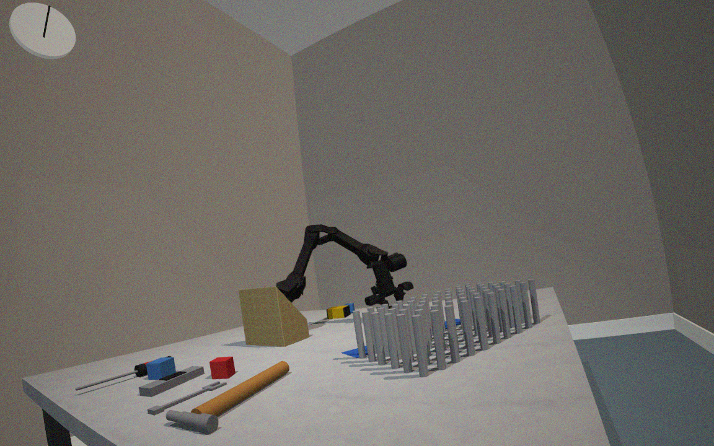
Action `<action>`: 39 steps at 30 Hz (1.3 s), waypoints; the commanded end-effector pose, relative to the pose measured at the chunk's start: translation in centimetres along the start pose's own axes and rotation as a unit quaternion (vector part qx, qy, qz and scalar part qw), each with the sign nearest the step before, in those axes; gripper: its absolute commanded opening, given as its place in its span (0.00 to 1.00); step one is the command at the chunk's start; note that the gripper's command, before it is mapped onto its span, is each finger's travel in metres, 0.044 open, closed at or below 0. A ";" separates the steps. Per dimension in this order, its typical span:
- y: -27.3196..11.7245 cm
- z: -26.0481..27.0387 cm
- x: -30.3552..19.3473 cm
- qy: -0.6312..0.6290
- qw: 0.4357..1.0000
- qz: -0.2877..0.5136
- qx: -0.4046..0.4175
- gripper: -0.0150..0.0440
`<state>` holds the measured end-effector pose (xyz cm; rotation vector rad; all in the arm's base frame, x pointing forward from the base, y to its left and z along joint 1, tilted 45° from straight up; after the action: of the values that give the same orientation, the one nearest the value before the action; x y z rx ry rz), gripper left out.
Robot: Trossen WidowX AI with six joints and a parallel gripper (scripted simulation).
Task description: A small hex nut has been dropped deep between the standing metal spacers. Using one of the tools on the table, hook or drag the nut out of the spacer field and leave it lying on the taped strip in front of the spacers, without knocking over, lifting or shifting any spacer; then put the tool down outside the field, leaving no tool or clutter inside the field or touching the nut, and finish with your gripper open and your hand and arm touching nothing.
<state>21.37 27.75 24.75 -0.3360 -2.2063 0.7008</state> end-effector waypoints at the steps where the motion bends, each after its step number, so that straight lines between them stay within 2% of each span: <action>1: 0.4 0.4 -0.2 0.001 1.000 0.000 0.001 0.25; 39: 0.5 1.2 -0.5 -0.039 0.997 -0.021 -0.065 0.25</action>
<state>20.92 27.38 24.06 -0.3302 -2.3364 0.5525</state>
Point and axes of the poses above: the point midway between the two fingers, 35 mm back from their tips, its own y axis out along the fingers, its own z axis across the jaws, x = y × z, the point moved 6 cm from there along -y, back along the fingers, and after that the axes turned 12 degrees about y, right-handed, at the moved point
